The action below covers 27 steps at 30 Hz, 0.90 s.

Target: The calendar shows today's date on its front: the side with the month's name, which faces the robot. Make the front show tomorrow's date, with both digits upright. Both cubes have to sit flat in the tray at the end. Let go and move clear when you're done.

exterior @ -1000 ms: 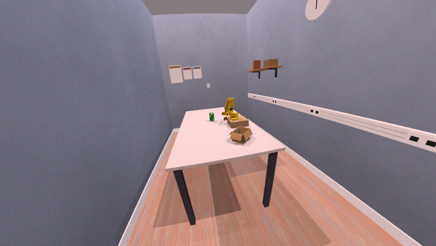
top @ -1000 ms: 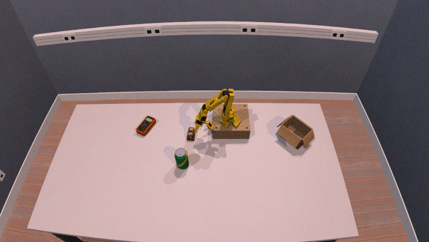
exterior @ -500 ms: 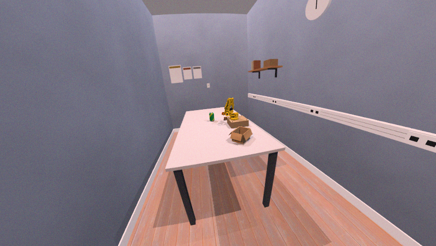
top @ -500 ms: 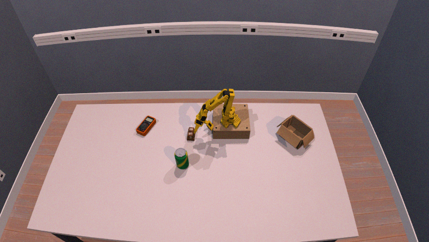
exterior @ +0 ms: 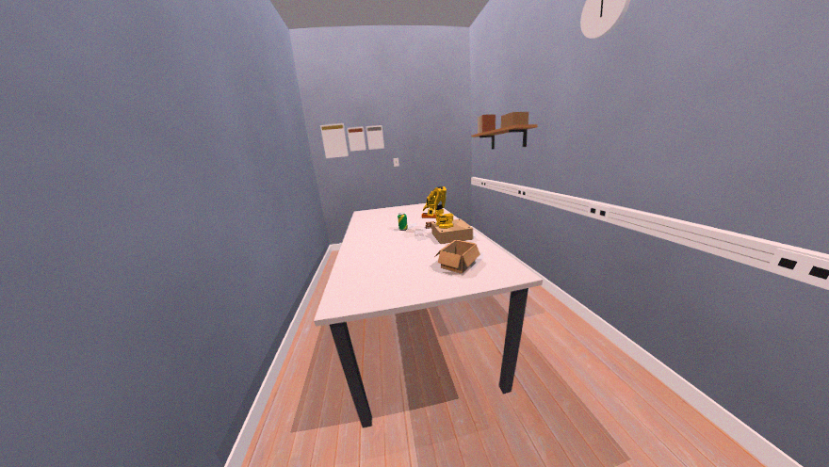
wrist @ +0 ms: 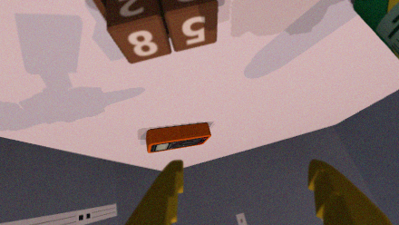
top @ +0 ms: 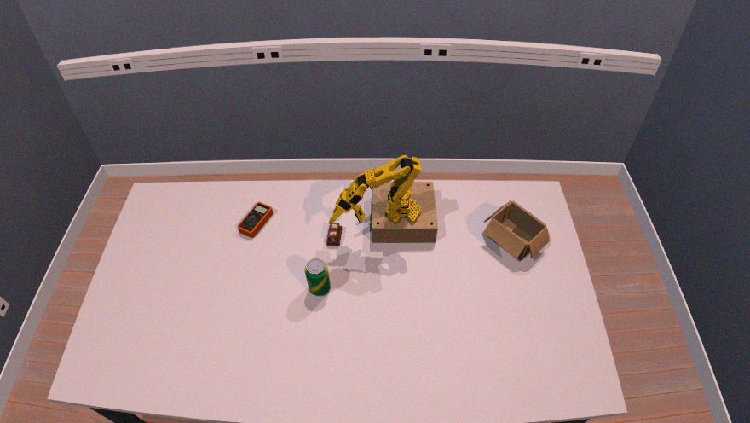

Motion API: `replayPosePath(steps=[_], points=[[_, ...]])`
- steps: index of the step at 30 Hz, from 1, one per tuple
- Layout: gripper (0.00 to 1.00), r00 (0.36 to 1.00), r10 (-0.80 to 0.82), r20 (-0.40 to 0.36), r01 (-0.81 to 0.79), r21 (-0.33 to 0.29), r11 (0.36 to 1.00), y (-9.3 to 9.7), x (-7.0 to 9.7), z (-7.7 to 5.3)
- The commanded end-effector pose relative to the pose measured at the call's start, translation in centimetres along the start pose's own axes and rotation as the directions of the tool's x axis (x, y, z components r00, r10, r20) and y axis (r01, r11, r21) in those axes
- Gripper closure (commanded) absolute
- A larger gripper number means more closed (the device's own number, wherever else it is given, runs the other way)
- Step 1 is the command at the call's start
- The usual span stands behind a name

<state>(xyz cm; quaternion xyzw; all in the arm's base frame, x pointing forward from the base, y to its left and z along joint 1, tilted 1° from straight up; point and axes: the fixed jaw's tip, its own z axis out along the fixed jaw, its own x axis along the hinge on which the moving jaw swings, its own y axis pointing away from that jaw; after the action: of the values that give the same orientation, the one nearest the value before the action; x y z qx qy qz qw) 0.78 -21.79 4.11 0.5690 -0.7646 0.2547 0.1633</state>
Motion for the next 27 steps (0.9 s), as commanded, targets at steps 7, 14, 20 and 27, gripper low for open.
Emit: replayPosePath(steps=[7, 14, 20, 27], points=[[0.65, 0.981, 0.006, -0.192, 0.007, 0.067, 0.998, -0.9, 3.0, -2.6], [0.65, 0.980, 0.006, -0.200, 0.008, 0.070, 0.998, -1.0, 3.1, -2.7], [0.65, 0.980, 0.024, -0.195, -0.010, 0.071, 0.997, -1.0, 3.1, -2.7], [0.65, 0.978, 0.122, -0.168, -0.110, 0.076, 0.991, -0.9, 3.2, -2.7]])
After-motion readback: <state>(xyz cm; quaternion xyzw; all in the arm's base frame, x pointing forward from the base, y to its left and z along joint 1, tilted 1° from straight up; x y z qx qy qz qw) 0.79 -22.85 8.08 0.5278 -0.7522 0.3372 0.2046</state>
